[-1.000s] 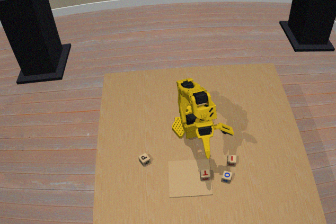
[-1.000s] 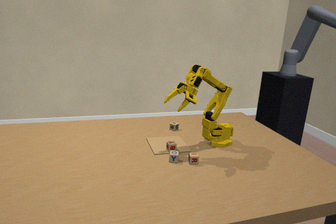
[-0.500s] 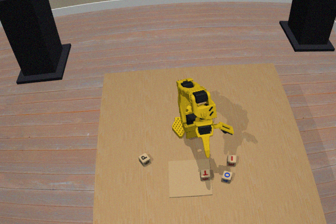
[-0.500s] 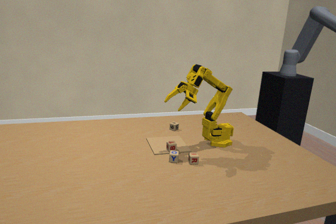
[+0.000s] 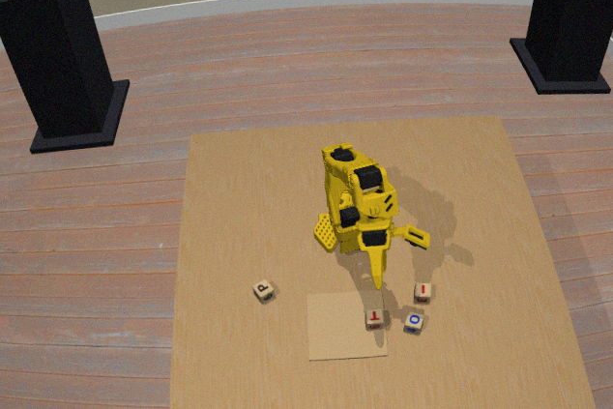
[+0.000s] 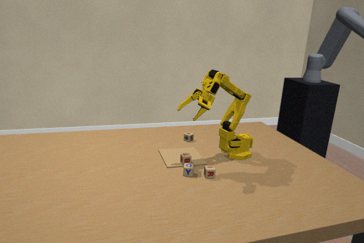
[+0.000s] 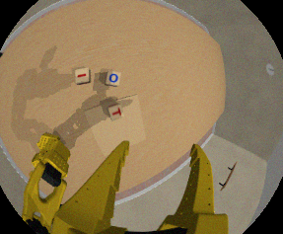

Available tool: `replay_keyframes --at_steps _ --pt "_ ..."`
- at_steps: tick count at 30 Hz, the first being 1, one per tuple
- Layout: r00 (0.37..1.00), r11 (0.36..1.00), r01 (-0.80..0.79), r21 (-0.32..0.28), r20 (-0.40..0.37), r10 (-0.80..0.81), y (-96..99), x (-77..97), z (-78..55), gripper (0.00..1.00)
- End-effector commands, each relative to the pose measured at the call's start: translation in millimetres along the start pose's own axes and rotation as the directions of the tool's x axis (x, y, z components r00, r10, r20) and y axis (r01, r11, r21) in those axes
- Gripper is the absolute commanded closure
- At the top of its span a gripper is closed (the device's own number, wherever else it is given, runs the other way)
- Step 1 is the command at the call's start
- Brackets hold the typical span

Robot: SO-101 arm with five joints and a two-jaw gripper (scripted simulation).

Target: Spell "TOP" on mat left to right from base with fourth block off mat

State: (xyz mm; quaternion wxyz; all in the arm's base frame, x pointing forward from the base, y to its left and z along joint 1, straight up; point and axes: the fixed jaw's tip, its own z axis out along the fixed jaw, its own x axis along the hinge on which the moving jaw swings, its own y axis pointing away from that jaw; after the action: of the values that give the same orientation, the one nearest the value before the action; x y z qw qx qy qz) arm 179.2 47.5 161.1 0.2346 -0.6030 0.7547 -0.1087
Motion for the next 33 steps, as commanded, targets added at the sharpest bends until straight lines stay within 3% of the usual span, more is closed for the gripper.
replay_keyframes --at_steps 1,10,19,21,33 --pt "0.996 0.995 -0.080 0.064 0.049 0.077 -11.4 -9.4 -11.0 0.65" --pt "0.964 0.965 -0.258 0.044 0.073 0.254 -14.2 -19.1 -10.3 0.65" --pt "0.852 0.856 -0.517 -0.001 0.099 0.515 -18.4 -34.6 -9.0 0.65" --pt "0.852 0.856 -0.517 -0.001 0.099 0.515 -18.4 -34.6 -9.0 0.65" --pt "0.565 0.572 -0.816 -0.081 0.096 0.820 -23.4 -57.6 -6.2 0.65"
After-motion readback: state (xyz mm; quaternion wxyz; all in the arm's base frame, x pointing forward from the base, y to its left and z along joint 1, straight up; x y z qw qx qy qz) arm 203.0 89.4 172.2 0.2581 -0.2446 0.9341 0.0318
